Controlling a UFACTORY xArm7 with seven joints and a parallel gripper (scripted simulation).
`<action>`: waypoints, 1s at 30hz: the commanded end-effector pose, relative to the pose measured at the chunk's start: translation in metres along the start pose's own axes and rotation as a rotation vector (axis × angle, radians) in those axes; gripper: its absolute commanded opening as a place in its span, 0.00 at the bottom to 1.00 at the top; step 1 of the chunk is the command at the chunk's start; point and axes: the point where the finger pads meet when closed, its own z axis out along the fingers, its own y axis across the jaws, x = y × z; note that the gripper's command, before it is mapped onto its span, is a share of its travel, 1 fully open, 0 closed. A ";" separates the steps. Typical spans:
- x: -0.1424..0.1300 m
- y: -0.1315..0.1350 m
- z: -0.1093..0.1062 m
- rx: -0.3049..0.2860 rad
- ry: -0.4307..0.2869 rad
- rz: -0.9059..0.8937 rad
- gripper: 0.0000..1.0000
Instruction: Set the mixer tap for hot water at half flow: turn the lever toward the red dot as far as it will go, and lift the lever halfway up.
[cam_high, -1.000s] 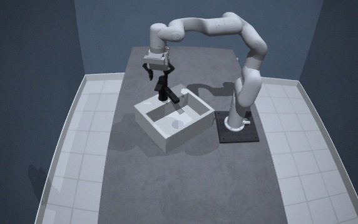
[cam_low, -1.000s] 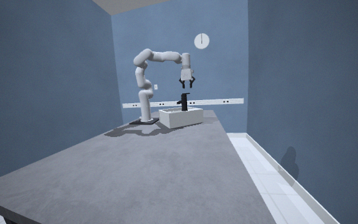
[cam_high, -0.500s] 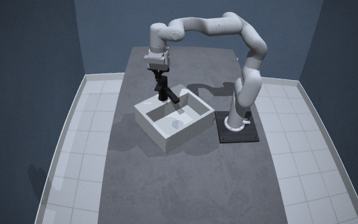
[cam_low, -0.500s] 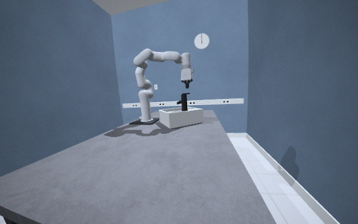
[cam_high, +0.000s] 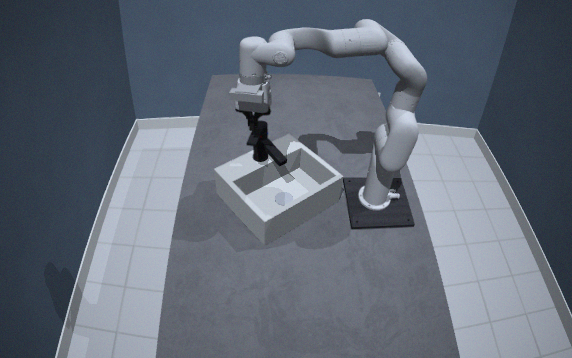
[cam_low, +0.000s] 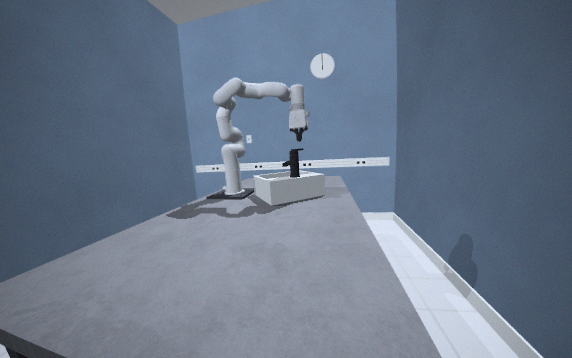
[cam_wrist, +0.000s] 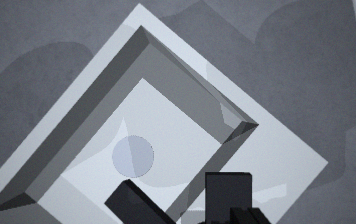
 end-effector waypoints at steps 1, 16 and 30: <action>0.000 0.001 -0.002 -0.005 0.001 0.000 0.00; 0.000 0.001 -0.002 -0.005 0.001 0.028 0.00; 0.000 0.001 -0.005 -0.005 0.002 0.415 0.00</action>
